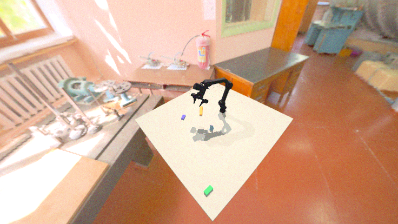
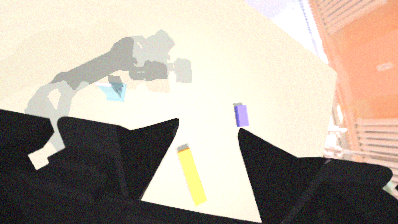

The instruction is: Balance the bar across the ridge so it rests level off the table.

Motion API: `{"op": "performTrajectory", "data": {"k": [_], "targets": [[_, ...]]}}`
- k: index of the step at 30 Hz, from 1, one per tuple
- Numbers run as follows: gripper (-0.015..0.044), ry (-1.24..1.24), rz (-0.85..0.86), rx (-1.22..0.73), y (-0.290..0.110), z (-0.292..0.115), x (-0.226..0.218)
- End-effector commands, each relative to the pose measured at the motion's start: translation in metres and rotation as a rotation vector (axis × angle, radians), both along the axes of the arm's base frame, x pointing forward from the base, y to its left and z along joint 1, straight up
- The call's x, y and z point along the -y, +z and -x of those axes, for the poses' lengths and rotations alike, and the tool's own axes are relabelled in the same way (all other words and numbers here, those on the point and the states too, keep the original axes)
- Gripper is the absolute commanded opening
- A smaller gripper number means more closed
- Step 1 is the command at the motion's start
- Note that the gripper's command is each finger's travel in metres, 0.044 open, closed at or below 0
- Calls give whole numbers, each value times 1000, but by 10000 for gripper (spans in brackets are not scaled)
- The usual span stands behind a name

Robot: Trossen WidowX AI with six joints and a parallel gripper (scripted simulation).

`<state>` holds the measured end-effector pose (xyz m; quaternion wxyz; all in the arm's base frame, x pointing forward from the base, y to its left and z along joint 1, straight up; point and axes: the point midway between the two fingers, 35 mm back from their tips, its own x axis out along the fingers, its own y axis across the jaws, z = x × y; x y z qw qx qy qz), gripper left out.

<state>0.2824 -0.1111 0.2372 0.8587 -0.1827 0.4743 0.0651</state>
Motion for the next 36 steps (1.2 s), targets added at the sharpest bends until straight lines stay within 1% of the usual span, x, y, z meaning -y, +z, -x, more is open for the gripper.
{"op": "performTrajectory", "data": {"k": [1,10,19,29,36], "targets": [[315,57,47,-119,-27,10,15],[315,206,94,-344,-76,37,38],[315,391,79,-548,-117,72,52],[315,406,76,-562,-123,75,53],[315,406,76,-562,-160,74,54]]}}
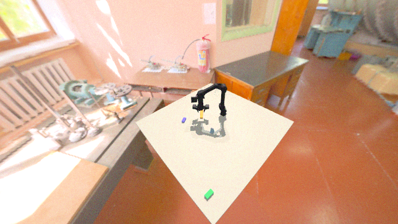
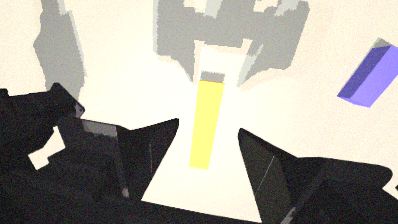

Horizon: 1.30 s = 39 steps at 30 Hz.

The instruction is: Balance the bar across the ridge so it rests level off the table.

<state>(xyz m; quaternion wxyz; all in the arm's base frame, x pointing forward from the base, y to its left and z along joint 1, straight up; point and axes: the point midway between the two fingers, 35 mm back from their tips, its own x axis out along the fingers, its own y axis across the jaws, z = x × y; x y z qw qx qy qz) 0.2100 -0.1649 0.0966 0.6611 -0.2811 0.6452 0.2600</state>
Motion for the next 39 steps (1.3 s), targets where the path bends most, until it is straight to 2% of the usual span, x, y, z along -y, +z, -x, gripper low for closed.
{"op": "performTrajectory", "data": {"k": [1,25,39], "targets": [[315,5,-3,-13,-23,2,0],[315,5,-3,-13,-50,1,0],[315,5,-3,-13,-50,1,0]]}}
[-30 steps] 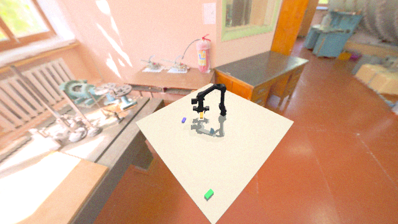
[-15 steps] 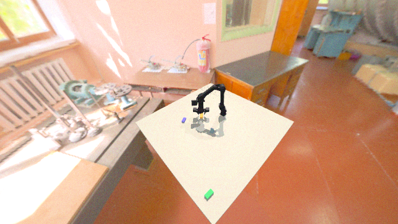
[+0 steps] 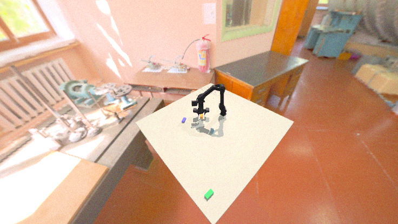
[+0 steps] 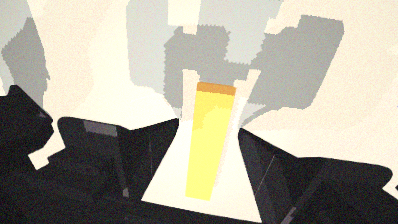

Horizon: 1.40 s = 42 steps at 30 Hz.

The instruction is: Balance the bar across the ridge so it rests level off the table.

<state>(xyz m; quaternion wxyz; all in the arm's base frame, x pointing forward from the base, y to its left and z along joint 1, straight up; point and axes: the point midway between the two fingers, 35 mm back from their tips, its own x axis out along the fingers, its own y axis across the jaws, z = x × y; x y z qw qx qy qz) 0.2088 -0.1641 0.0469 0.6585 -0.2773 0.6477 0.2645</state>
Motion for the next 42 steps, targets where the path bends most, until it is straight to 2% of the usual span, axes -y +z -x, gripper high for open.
{"op": "performTrajectory", "data": {"k": [1,8,15,18,42], "targets": [[315,4,5,-2,0,0,1],[131,0,0,0,0,0,0],[85,0,0,0,0,0,0],[6,0,0,0,4,-1,0],[0,3,3,0,65,-3,3]]}}
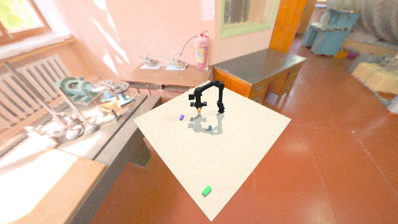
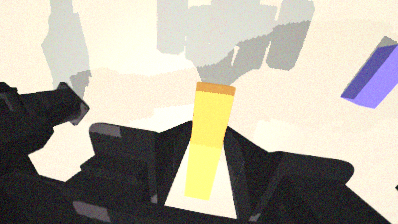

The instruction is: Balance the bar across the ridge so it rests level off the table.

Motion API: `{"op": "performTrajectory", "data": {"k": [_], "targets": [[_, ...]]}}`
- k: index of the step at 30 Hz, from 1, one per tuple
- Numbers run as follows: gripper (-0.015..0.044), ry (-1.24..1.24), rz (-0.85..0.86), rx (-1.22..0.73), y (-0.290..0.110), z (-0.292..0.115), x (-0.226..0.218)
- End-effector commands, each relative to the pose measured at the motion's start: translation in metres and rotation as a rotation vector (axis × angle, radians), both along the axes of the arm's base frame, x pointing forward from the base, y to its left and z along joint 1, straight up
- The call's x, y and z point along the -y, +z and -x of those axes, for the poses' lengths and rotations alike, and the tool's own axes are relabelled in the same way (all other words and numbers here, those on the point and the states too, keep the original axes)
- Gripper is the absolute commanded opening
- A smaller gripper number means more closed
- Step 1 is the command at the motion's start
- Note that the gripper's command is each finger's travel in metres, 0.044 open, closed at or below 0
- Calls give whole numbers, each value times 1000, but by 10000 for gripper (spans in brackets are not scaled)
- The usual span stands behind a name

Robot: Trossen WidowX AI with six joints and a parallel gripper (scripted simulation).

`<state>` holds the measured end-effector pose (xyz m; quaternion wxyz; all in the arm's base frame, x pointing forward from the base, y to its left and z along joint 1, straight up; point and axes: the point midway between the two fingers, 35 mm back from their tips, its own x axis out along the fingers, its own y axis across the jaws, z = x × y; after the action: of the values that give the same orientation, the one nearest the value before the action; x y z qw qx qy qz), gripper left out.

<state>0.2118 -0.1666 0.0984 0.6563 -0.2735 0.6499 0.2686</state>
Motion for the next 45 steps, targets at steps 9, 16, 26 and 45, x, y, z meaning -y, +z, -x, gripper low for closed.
{"op": "performTrajectory", "data": {"k": [9,16,26,45], "targets": [[0,3,12,9,36,2,-1],[0,4,13,9,54,5,-3],[0,-20,11,10,57,-9,-14],[0,-103,5,15,59,-52,-59]]}}
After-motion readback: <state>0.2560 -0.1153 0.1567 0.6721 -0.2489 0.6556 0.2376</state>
